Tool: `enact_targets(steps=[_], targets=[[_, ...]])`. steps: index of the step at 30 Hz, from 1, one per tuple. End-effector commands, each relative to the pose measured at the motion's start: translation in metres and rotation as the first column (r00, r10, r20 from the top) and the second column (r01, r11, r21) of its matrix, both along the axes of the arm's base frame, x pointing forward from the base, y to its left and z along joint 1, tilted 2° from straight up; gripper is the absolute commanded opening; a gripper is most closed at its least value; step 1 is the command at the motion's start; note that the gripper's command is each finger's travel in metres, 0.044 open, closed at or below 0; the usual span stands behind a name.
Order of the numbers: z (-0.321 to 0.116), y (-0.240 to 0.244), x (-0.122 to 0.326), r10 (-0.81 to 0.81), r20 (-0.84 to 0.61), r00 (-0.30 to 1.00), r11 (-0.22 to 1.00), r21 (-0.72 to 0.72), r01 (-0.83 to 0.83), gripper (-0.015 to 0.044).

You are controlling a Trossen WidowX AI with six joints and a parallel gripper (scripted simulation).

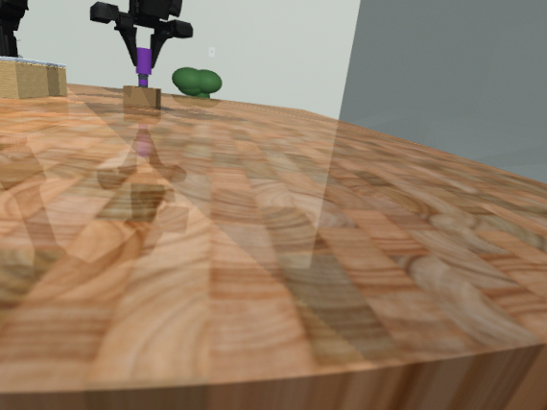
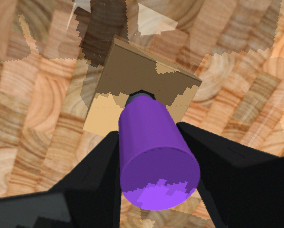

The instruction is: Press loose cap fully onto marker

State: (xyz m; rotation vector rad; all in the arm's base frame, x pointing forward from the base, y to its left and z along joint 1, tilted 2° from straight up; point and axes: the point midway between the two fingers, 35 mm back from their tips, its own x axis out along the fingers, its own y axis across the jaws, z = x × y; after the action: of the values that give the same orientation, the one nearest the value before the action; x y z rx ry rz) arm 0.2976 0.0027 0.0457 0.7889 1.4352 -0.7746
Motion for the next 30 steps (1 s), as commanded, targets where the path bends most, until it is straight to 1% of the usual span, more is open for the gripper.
enact_targets(steps=[1,8,24,25,27,28,30], targets=[[-0.004,0.000,-0.001,0.004,-0.002,1.000,1.000,-0.003,-0.004,0.0000],[-0.004,0.000,-0.001,0.004,-0.002,1.000,1.000,-0.003,-0.004,0.0000],[-0.003,0.000,-0.001,0.000,-0.003,1.000,1.000,0.000,0.000,0.0420],[-0.003,0.000,-0.001,0.000,-0.003,1.000,1.000,0.000,0.000,0.0440],[-0.001,0.000,-0.001,0.000,-0.003,1.000,1.000,0.000,0.000,0.0440],[0.006,0.000,0.000,0.000,-0.003,1.000,1.000,0.000,0.000,0.0440],[0.034,0.000,0.002,0.000,-0.003,1.000,1.000,0.000,0.000,0.0440]])
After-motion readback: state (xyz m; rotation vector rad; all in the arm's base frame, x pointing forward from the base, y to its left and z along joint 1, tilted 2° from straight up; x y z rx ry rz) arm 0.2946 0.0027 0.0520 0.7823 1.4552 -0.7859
